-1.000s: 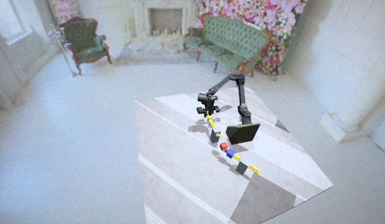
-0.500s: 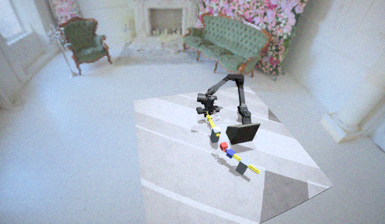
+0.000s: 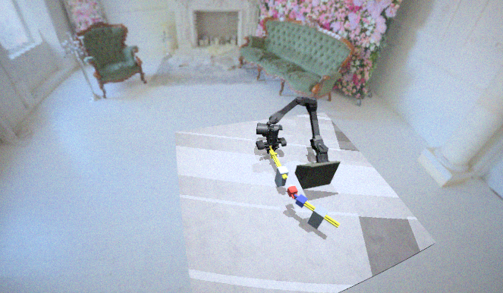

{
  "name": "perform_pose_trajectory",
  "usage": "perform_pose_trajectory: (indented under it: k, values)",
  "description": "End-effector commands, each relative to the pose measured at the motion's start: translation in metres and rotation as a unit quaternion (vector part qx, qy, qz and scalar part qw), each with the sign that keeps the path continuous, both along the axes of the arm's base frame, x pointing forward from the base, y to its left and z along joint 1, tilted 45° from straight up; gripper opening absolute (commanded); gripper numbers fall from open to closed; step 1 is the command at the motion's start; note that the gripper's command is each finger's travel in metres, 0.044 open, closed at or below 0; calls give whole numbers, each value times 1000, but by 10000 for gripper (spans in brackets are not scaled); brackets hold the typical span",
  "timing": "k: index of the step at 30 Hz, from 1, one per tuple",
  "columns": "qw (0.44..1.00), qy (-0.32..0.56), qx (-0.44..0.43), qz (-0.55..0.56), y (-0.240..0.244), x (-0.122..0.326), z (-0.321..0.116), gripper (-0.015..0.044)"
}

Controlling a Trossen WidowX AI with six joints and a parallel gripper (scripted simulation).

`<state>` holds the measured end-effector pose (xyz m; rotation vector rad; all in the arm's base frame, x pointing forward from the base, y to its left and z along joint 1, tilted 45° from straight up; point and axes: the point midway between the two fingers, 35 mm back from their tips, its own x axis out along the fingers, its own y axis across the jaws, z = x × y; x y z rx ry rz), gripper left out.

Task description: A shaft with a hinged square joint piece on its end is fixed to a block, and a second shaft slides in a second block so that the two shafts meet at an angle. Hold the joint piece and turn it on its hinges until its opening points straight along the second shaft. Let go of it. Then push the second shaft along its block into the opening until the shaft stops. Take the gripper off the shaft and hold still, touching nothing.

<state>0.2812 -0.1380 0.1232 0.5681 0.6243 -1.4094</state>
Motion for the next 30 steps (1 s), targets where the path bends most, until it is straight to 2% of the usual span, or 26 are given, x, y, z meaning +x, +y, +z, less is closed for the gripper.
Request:
perform_pose_trajectory:
  k: [1,30]
  values:
    - [1000,1,0,1,0,0,0,0]
    - [1000,9,2,-7,27,-2,-29,0]
